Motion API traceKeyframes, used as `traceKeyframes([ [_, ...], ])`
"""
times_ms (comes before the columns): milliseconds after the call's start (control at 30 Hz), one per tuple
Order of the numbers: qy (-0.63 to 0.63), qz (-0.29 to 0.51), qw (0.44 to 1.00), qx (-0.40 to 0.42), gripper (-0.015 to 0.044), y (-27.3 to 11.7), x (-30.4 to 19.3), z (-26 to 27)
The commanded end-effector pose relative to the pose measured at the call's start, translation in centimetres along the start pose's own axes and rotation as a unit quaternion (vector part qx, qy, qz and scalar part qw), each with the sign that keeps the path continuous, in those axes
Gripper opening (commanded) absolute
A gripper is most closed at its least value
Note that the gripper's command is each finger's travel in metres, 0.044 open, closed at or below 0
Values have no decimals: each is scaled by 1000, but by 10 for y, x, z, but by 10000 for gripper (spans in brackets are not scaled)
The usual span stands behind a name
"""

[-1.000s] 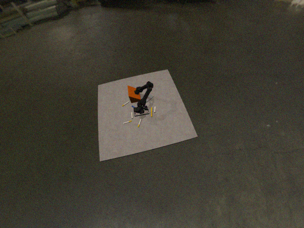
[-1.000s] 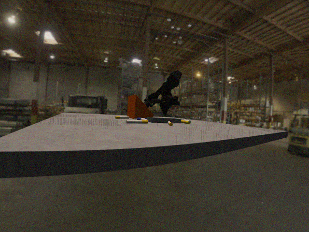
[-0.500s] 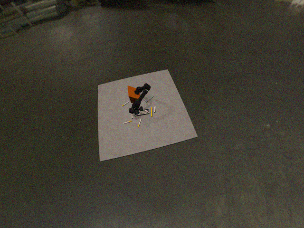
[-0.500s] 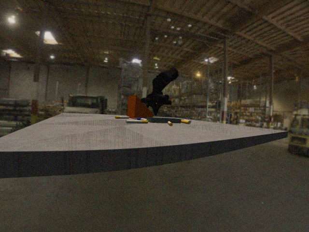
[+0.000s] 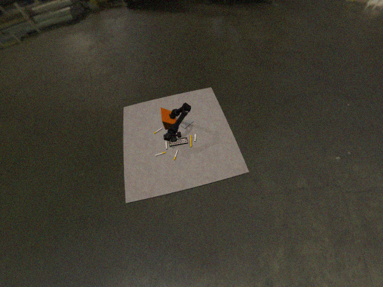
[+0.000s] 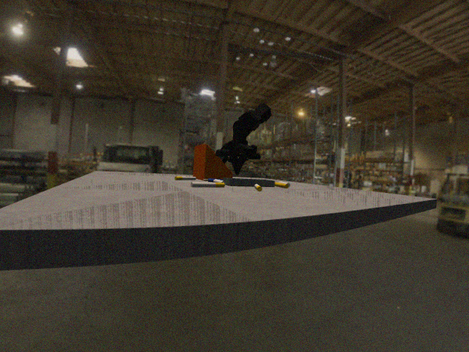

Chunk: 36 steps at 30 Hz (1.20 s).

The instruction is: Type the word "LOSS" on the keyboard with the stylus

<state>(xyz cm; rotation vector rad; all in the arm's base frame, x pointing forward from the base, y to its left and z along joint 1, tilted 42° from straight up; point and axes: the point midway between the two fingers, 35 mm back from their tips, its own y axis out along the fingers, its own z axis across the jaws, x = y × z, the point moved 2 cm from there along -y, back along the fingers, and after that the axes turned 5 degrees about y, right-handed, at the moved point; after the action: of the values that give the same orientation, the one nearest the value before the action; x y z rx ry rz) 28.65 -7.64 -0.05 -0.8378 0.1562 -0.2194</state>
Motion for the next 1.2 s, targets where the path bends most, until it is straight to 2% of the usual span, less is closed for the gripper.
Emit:
traceKeyframes([
  [0, -1, -2, 1000, 1, 0, 1, -8, 7],
  [300, -1, -2, 1000, 0, 0, 1, -8, 9],
  [500, 0, -2, 1000, 3, 0, 0, -15, 86],
  [900, 0, -2, 1000, 3, 0, 1, -15, 89],
  [967, 0, -2, 1000, 2, 0, -9, -14, 88],
  [1067, 0, -2, 1000, 1, 0, -50, -14, 88],
  [1167, 0, -2, 1000, 2, 0, -59, -15, 88],
])
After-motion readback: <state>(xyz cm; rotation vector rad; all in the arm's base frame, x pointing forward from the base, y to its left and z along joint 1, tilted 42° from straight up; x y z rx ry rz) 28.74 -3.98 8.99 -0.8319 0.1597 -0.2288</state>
